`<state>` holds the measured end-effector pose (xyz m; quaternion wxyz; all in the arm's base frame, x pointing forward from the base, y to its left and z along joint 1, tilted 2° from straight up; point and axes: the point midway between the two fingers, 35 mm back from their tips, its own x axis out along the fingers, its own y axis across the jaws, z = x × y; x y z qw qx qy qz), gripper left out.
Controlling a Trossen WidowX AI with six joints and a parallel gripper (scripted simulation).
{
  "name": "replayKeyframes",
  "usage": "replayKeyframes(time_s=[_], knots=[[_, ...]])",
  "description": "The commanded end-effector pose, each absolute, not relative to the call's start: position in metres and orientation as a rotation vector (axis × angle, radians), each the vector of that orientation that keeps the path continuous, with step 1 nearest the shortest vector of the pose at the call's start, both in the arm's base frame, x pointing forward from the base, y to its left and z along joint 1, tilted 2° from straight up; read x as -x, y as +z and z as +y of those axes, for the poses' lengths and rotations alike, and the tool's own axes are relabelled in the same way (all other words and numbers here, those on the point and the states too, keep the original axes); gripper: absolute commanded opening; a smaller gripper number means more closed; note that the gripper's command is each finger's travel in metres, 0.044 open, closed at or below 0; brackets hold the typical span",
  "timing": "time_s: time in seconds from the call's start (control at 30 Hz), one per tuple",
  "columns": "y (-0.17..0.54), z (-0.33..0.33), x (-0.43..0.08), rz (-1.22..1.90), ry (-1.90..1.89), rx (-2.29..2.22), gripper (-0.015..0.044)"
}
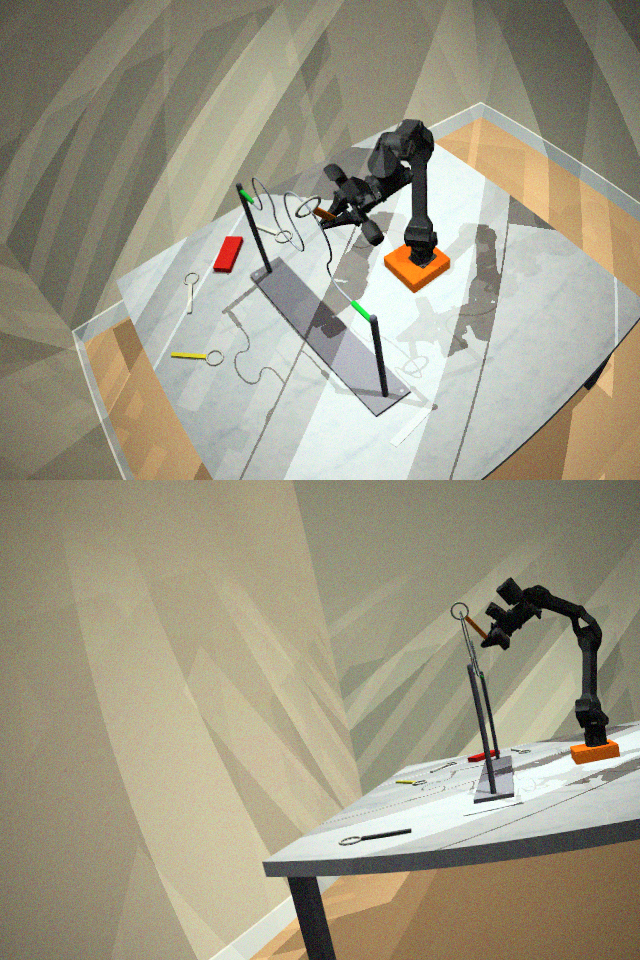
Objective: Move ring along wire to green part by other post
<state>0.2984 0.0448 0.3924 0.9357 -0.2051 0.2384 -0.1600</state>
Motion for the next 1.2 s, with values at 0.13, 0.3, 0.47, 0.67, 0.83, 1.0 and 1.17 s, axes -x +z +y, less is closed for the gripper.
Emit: replayKeyframes(time_s=[0.13,0.3,0.47,0.67,0.83,1.0,1.17], knots=[[0.392,0.042,-0.298,0.485,-0.352,0.530,-0.0150],[0.393,0.040,-0.298,0.481,-0.366,0.592,-0.0150],[0.394,0.039,-0.298,0.477,-0.380,0.654,-0.0150],[0.395,0.037,-0.298,0.472,-0.396,0.728,-0.0150],[0.396,0.036,-0.298,0.467,-0.409,0.789,-0.0150],[0.398,0.034,-0.297,0.462,-0.423,0.851,-0.0150],[0.399,0.033,-0.297,0.457,-0.434,0.906,-0.0150]])
